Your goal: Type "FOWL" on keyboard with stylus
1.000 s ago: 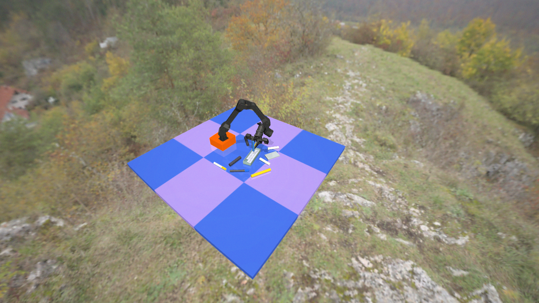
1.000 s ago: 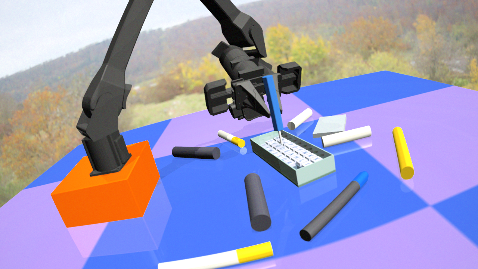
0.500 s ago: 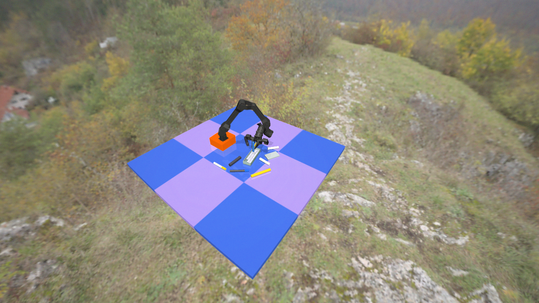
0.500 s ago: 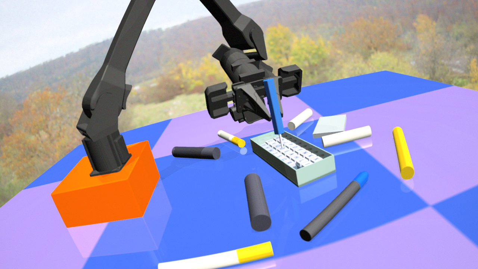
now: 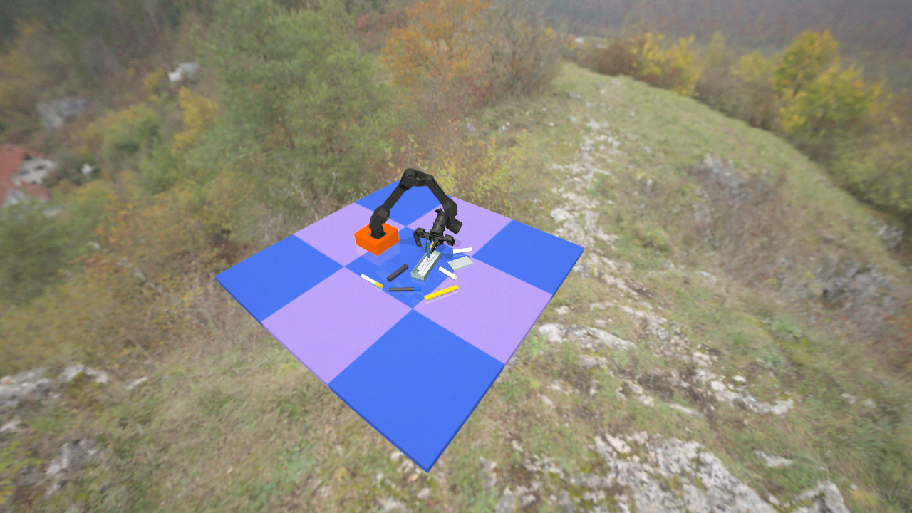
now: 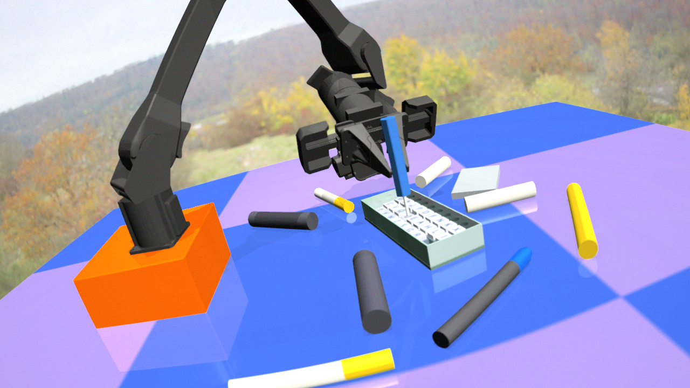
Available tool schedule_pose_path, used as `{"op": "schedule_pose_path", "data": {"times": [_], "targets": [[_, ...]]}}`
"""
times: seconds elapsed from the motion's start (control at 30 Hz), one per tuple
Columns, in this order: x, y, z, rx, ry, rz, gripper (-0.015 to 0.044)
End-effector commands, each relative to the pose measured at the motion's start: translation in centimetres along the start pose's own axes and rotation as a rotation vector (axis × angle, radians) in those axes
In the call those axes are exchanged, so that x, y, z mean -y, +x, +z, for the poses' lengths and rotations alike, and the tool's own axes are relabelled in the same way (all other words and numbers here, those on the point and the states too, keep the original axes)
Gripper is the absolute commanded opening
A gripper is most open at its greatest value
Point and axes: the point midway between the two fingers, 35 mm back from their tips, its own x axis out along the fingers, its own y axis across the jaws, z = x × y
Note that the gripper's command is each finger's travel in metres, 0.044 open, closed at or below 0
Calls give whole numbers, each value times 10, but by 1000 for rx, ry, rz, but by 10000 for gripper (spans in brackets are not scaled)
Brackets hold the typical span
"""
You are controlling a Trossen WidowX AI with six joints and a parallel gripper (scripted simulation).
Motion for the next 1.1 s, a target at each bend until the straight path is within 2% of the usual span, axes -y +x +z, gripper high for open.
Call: {"op": "schedule_pose_path", "data": {"times": [0.0, 0.33, 0.47, 0.7, 0.77, 1.07], "targets": [[0, 0, 0, 1, 1, 1, 81], [0, -19, -33, 1, 1, 1, 81], [0, -16, -30, -2, -4, 0, 84], [0, -16, -30, -2, -4, 0, 38], [-3, -18, -30, -1, -3, 0, 0], [-19, -26, -29, 0, 1, 2, 0]]}}
